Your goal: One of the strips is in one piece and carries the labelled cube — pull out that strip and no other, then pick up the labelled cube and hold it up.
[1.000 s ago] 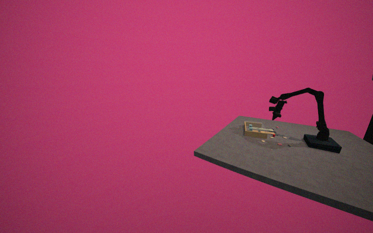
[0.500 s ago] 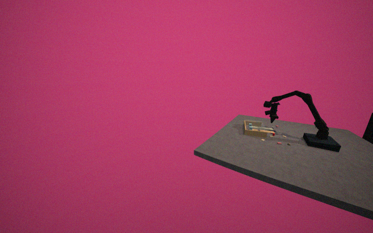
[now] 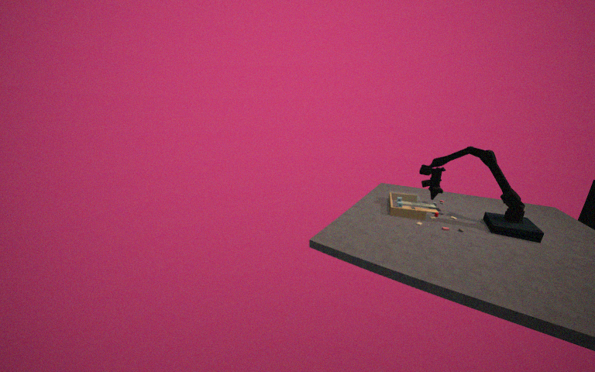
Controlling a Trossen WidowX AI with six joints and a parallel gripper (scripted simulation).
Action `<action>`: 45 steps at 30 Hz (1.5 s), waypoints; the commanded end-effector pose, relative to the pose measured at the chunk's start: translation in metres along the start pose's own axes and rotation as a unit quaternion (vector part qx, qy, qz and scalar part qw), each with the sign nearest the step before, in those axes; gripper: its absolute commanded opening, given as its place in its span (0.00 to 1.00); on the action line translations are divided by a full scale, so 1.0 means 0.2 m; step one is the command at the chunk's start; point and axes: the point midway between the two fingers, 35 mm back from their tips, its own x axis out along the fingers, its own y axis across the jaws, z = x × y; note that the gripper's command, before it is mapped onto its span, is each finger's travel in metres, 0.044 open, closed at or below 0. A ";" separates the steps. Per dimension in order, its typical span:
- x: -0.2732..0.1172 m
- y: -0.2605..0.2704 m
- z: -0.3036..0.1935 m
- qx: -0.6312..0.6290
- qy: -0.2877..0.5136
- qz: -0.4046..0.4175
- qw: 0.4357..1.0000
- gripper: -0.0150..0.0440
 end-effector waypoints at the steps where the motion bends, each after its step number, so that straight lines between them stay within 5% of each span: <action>1: 0.04 0.00 0.00 -0.001 0.002 0.000 1.000 0.25; 45: 0.22 0.00 0.00 -0.001 0.002 0.000 1.000 0.25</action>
